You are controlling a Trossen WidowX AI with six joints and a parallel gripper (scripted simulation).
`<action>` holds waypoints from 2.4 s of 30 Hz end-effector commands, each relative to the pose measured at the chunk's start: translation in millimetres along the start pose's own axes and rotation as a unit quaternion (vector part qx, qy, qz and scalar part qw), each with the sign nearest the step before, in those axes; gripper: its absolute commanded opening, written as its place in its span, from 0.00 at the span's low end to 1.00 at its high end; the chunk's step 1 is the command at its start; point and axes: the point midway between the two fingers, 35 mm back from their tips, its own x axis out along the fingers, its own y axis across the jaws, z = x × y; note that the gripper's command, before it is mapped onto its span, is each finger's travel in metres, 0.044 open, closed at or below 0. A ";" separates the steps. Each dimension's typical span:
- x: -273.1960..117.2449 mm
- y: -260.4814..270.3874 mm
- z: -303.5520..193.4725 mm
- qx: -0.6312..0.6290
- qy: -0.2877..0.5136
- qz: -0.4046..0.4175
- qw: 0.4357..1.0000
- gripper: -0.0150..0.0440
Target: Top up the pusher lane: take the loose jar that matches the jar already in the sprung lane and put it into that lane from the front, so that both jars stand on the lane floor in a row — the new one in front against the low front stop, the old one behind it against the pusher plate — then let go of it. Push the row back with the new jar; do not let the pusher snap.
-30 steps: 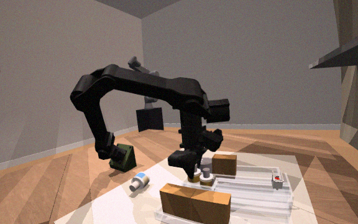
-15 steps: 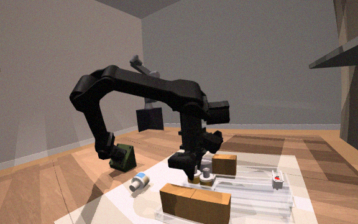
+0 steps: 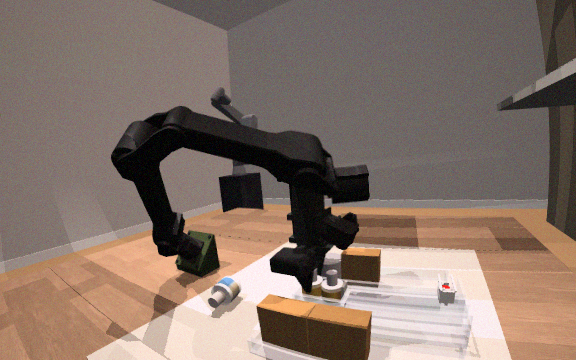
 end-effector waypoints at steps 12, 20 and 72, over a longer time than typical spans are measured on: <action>1.9 -2.7 0.9 0.003 -0.005 -0.005 1.000 0.25; 2.0 -2.6 -0.4 0.003 -0.005 -0.005 1.000 0.25; 1.8 -0.7 -7.7 0.003 -0.005 -0.005 1.000 0.43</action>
